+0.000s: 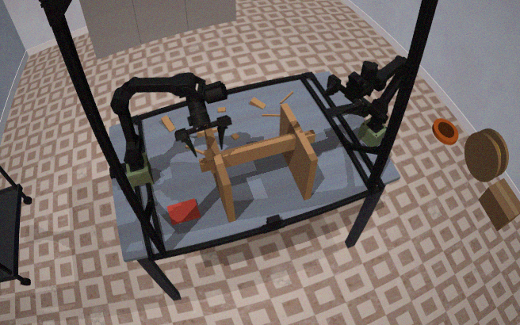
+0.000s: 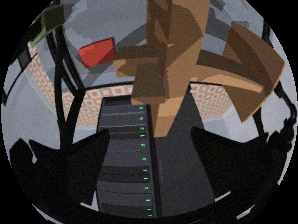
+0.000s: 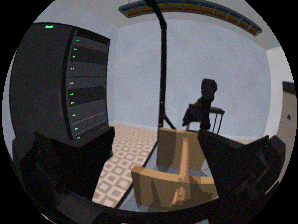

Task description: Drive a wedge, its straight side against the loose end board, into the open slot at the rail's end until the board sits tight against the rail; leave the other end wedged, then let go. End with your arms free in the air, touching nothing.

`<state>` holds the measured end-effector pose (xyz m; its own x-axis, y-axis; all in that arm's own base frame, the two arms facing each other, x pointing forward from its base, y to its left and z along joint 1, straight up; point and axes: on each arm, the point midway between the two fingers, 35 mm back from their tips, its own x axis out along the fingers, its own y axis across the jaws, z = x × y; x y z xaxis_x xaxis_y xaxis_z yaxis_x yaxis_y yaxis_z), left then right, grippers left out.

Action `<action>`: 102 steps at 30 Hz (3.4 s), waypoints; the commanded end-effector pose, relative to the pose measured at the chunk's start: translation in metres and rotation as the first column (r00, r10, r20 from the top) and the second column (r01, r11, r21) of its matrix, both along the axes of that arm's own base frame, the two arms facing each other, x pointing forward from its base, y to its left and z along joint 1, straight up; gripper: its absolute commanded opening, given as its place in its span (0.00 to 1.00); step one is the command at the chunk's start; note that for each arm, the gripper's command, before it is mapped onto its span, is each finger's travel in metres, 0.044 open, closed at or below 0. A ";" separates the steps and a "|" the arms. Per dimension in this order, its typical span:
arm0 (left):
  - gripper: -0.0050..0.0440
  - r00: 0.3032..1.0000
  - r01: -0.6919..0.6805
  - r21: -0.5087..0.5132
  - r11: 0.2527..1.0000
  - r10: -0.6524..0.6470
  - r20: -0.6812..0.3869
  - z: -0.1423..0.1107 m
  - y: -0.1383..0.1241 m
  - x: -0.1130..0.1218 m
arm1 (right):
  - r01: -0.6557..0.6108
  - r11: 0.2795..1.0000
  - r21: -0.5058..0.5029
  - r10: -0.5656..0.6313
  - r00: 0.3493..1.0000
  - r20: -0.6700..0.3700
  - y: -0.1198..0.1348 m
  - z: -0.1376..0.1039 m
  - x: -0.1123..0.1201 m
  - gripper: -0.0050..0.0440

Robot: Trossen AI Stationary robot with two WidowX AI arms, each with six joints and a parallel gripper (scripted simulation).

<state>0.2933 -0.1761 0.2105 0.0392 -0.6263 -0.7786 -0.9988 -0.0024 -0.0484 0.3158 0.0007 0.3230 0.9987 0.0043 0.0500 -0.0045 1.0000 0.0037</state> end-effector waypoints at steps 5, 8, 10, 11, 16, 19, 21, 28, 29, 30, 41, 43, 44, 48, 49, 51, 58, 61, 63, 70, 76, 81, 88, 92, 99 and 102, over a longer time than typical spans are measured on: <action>1.00 0.999 -0.002 -0.021 1.000 0.001 -0.048 0.041 0.006 -0.040 | 0.000 1.000 0.000 0.000 1.000 0.000 0.000 0.000 0.000 1.00; 1.00 0.999 -0.002 -0.021 1.000 0.001 -0.048 0.041 0.006 -0.040 | 0.000 1.000 0.000 0.000 1.000 0.000 0.000 0.000 0.000 1.00; 0.90 0.998 0.063 0.031 0.998 -0.063 0.016 0.035 0.005 -0.034 | 0.000 1.000 0.000 0.000 1.000 0.000 0.000 0.000 0.000 1.00; 0.85 0.986 0.136 0.096 0.986 -0.144 0.085 0.036 0.005 -0.033 | 0.000 1.000 0.000 0.000 1.000 0.000 0.000 0.000 0.000 1.00; 0.61 0.778 0.405 0.463 0.789 -0.563 0.279 0.050 0.004 -0.027 | 0.000 1.000 0.000 0.000 1.000 0.000 0.000 0.000 0.000 1.00; 0.46 0.600 0.472 0.637 0.609 -0.752 0.275 0.062 0.005 -0.024 | 0.000 1.000 0.000 0.000 1.000 0.000 0.000 0.000 0.000 1.00; 0.36 0.465 0.487 0.739 0.466 -0.854 0.233 0.071 0.005 -0.021 | 0.000 1.000 0.000 0.000 1.000 0.000 0.000 0.000 0.000 1.00; 0.12 0.078 0.406 0.914 0.012 -0.997 -0.022 0.102 0.006 -0.017 | 0.000 1.000 0.000 0.000 1.000 0.000 0.000 0.000 0.000 1.00; 0.10 0.055 0.394 0.919 -0.019 -0.997 -0.044 0.105 0.006 -0.017 | 0.000 1.000 0.000 0.000 1.000 0.000 0.000 0.000 0.000 1.00; 0.10 0.052 0.392 0.920 -0.024 -0.998 -0.048 0.105 0.006 -0.017 | 0.000 1.000 0.000 0.000 1.000 0.000 0.000 0.000 0.000 1.00; 0.28 0.050 0.404 0.914 -0.019 -0.998 -0.042 0.087 0.004 -0.015 | 0.000 1.000 0.000 0.000 1.000 0.000 0.000 0.000 0.000 1.00; 0.28 0.049 0.415 0.910 -0.014 -0.998 -0.038 0.070 0.004 -0.014 | 0.000 1.000 0.000 0.000 1.000 0.000 0.000 0.000 0.000 1.00; 0.28 0.048 0.420 0.907 -0.012 -0.998 -0.035 0.062 0.004 -0.013 | 0.000 1.000 0.000 0.000 1.000 0.000 0.000 0.000 0.000 1.00; 0.28 0.047 0.440 0.898 -0.003 -0.999 -0.026 0.029 0.005 -0.015 | 0.000 1.000 0.000 0.000 1.000 0.000 0.000 0.000 0.000 1.00; 0.28 0.046 0.442 0.897 -0.002 -0.999 -0.025 0.024 0.006 -0.015 | 0.000 1.000 0.000 0.000 1.000 0.000 0.000 0.000 0.000 1.00; 0.23 0.046 0.443 0.897 -0.002 -0.999 -0.025 0.023 0.006 -0.015 | 0.000 1.000 0.000 0.000 1.000 0.000 0.000 0.000 0.000 1.00; 0.10 0.046 0.443 0.897 -0.002 -0.999 -0.025 0.016 0.005 -0.014 | 0.000 1.000 0.000 0.000 1.000 0.000 0.000 0.000 0.000 1.00; 0.10 0.046 0.443 0.897 -0.002 -0.999 -0.025 0.011 0.005 -0.014 | 0.000 1.000 0.000 0.000 1.000 0.000 0.000 0.000 0.000 1.00; 0.10 0.046 0.443 0.897 -0.002 -0.999 -0.025 0.007 0.005 -0.013 | 0.000 1.000 0.000 0.000 1.000 0.000 0.000 0.000 0.000 1.00; 0.10 0.046 0.443 0.897 -0.002 -0.999 -0.025 -0.005 0.004 -0.013 | 0.000 1.000 0.000 0.000 1.000 0.000 0.000 0.000 0.000 1.00; 0.10 0.046 0.443 0.897 -0.002 -0.999 -0.025 -0.011 0.004 -0.012 | 0.000 1.000 0.000 0.000 1.000 0.000 0.000 0.000 0.000 1.00; 0.10 0.046 0.443 0.897 -0.002 -0.999 -0.025 -0.020 0.004 -0.012 | 0.000 1.000 0.000 0.000 1.000 0.000 0.000 0.000 0.000 1.00; 0.10 0.046 0.443 0.897 -0.002 -0.999 -0.025 -0.032 0.004 -0.013 | 0.000 1.000 0.000 0.000 1.000 0.000 0.000 0.000 0.000 1.00; 0.10 0.046 0.443 0.897 -0.002 -0.999 -0.025 -0.035 0.004 -0.013 | 0.000 1.000 0.000 0.000 1.000 0.000 0.000 0.000 0.000 1.00; 0.10 0.046 0.443 0.897 -0.002 -0.999 -0.025 -0.047 0.005 -0.014 | 0.000 1.000 0.000 0.000 1.000 0.000 0.000 0.000 0.000 1.00; 0.10 0.046 0.443 0.897 -0.002 -0.999 -0.025 -0.052 0.005 -0.014 | 0.000 1.000 0.000 0.000 1.000 0.000 0.000 0.000 0.000 1.00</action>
<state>0.2827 -0.1726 0.1670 0.4352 -0.0023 -0.9003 -0.0091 0.9999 -0.0069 0.3157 0.0006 0.3233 0.9987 0.0040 0.0514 -0.0042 1.0000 0.0037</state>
